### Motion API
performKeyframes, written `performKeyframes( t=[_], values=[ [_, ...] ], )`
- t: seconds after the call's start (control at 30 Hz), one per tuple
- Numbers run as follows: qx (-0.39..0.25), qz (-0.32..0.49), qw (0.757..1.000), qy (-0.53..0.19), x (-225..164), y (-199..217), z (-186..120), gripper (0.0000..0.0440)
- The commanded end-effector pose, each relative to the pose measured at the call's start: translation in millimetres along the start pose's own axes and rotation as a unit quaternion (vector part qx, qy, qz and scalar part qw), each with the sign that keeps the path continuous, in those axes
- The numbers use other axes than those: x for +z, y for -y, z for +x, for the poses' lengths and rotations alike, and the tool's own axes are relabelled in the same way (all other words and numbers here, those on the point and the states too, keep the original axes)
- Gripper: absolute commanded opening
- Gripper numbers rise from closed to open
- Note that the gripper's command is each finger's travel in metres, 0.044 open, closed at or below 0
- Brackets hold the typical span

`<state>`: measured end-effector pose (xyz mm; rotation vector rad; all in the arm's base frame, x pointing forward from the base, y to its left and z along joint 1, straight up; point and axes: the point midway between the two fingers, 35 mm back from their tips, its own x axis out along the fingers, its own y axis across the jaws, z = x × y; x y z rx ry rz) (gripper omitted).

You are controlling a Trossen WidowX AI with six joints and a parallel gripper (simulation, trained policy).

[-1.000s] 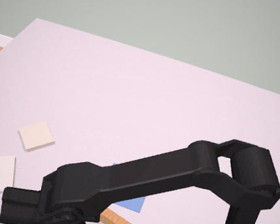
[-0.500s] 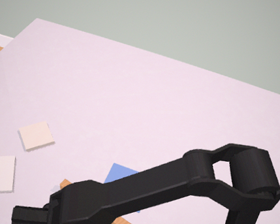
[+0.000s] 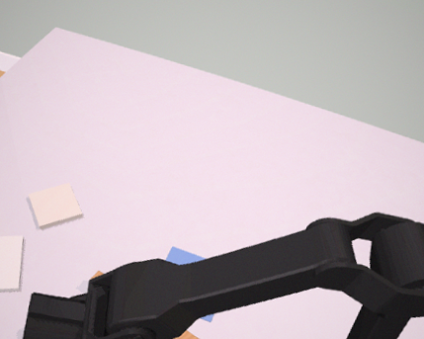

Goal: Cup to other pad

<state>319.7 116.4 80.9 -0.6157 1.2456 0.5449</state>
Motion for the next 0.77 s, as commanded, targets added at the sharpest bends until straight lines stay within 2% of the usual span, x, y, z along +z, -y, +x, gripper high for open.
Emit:
performKeyframes(
  t=[0.0,0.6,0.73],
  values=[
    [0.005,0.001,1.0,0.009,-3.1,-2.2,-6.9,0.0151],
    [0.003,0.012,0.998,0.069,-2.9,-4.3,-49.4,0.0246],
    [-0.004,0.014,0.996,0.089,0.5,-1.3,-63.1,0.0287]
  ],
)
